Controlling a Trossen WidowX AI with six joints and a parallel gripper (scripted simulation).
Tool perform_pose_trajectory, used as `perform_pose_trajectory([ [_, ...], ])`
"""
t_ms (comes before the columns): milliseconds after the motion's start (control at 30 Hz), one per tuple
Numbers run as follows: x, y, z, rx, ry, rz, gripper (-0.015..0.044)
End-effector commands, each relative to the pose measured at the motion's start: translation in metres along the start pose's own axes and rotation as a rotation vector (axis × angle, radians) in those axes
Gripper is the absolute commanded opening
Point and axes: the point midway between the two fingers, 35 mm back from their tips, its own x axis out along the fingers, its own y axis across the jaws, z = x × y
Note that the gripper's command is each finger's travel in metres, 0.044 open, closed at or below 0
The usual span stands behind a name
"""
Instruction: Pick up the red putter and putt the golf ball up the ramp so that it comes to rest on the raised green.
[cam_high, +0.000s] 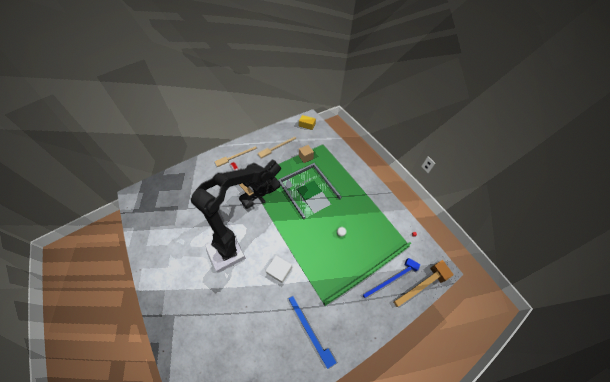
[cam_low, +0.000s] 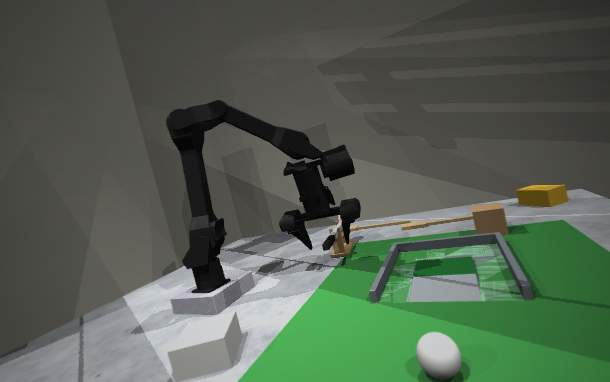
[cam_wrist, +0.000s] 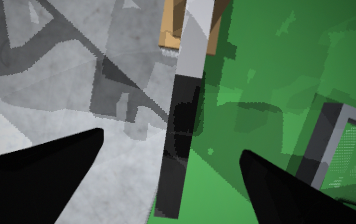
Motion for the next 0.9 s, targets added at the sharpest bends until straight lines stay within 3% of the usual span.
perform_pose_trajectory([
  [0,0.004,-0.001,0.0,-0.005,-0.004,-0.002,0.044],
  [533,0.024,-0.001,-0.006,-0.005,-0.004,-0.002,0.044],
  [867,0.021,0.0,-0.005,-0.002,-0.001,-0.002,0.0177],
])
